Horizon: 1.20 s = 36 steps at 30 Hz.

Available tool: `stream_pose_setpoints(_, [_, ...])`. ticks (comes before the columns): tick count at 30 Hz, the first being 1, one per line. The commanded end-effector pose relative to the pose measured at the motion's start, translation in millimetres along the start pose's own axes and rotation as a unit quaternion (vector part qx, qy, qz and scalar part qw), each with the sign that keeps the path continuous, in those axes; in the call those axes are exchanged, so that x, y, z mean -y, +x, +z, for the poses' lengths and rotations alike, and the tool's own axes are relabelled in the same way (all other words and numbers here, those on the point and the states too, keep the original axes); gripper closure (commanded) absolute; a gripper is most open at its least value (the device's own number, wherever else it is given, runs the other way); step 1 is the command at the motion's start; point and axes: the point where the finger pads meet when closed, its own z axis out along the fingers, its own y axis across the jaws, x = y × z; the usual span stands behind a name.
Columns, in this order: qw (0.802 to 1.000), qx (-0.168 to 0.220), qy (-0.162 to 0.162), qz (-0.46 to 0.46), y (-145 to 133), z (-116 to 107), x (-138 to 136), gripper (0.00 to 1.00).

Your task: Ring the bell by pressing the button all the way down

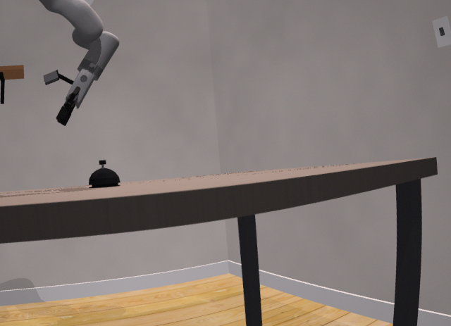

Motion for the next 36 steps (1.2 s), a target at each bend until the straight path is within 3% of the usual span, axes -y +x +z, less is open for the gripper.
stream_pose_setpoints(1, [0.998,0.056,0.001,0.001,-28,-2,23,0.00])
stream_pose_setpoints(2, [0.996,0.084,0.005,0.000,-41,-4,37,0.00])
stream_pose_setpoints(4, [0.996,0.088,0.005,0.000,-43,-4,39,0.00])
stream_pose_setpoints(5, [0.993,0.118,0.010,-0.002,-55,-6,53,0.00])
stream_pose_setpoints(8, [0.993,0.118,0.010,-0.002,-55,-6,53,0.00])
stream_pose_setpoints(10, [0.985,0.170,0.021,-0.008,-76,-13,79,0.00])
stream_pose_setpoints(14, [0.981,0.192,0.026,-0.012,-83,-16,90,0.00])
stream_pose_setpoints(16, [0.973,0.227,0.036,-0.019,-95,-21,107,0.00])
stream_pose_setpoints(20, [0.964,0.259,0.045,-0.026,-104,-27,122,0.00])
stream_pose_setpoints(30, [0.961,0.272,0.048,-0.029,-107,-30,128,0.00])
stream_pose_setpoints(31, [0.961,0.272,0.048,-0.029,-107,-30,128,1.00])
stream_pose_setpoints(36, [0.961,0.272,0.048,-0.029,-107,-30,128,1.00])
